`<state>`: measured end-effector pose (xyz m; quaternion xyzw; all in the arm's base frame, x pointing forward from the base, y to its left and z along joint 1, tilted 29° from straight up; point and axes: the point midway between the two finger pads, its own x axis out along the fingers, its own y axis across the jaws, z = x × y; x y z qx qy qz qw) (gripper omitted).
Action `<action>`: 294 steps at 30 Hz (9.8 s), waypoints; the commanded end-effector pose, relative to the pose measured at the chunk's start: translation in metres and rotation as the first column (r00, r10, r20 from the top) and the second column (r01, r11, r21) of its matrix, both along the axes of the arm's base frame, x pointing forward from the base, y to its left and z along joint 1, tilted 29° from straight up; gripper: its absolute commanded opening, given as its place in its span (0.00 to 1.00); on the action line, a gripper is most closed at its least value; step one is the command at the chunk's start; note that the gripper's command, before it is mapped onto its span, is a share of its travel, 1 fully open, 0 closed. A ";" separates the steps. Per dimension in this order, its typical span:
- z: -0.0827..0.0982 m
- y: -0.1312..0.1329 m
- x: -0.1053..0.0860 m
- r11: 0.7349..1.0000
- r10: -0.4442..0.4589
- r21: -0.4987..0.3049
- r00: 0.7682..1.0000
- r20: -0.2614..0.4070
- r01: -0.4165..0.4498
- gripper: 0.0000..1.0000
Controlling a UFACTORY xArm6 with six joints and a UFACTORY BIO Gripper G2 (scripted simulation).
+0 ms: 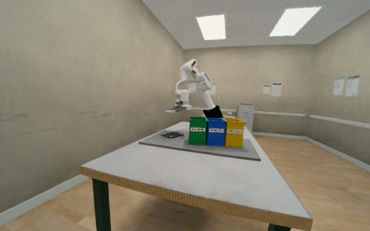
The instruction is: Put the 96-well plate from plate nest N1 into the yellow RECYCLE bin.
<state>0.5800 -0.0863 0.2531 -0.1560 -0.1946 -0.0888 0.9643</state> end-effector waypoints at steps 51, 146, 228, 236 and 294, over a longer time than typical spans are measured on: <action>-0.050 0.119 -0.010 0.828 0.495 -0.149 0.830 -0.255 -0.540 0.00; -0.164 0.378 -0.032 0.829 0.496 -0.148 0.830 -0.255 -0.540 0.00; -0.216 0.437 -0.029 0.829 0.496 -0.147 0.830 -0.255 -0.540 0.00; -0.223 0.435 -0.027 0.829 0.496 -0.147 0.830 -0.255 -0.540 0.00; -0.215 0.437 -0.030 0.829 0.496 -0.147 0.830 -0.255 -0.540 0.18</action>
